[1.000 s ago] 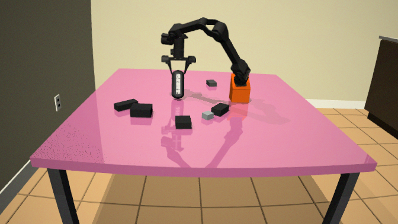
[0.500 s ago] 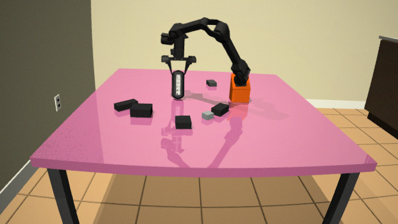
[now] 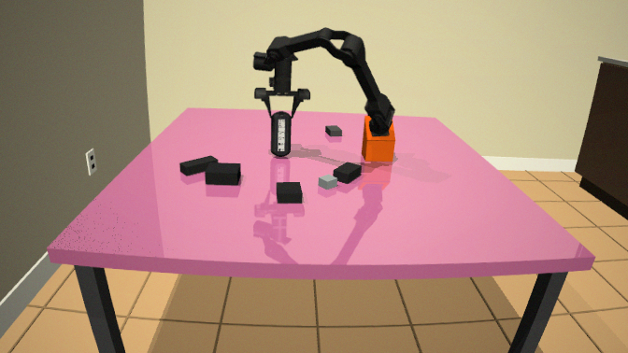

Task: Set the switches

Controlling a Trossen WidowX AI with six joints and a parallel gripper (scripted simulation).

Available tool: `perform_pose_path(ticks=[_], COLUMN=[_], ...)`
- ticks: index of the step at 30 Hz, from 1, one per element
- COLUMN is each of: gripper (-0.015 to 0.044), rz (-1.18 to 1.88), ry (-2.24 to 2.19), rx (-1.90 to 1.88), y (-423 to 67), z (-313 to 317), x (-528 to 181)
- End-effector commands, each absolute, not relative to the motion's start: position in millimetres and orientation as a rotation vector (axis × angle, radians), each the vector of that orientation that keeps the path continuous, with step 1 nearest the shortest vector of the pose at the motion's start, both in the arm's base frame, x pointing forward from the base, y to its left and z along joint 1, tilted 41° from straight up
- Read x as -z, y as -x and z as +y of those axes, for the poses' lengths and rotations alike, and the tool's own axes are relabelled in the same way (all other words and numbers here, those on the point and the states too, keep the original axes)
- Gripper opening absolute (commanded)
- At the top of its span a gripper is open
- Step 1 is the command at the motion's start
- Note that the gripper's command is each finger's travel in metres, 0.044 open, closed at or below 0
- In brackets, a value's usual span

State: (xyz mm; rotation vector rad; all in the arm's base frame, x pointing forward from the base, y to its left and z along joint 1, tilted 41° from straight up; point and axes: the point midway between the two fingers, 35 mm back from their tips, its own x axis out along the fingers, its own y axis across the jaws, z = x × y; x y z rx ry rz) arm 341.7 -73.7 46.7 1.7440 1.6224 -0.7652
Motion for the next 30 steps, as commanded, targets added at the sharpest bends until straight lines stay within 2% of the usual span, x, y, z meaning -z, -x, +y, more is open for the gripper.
perform_pose_path(ticks=[1,30], gripper=[0.0338,0.0338], rz=[1.635,1.636], ry=[-1.753,-1.754], rx=[0.754,0.753], y=[-342.0,-342.1], z=[-64.4,-44.5], x=[-51.3,-66.7])
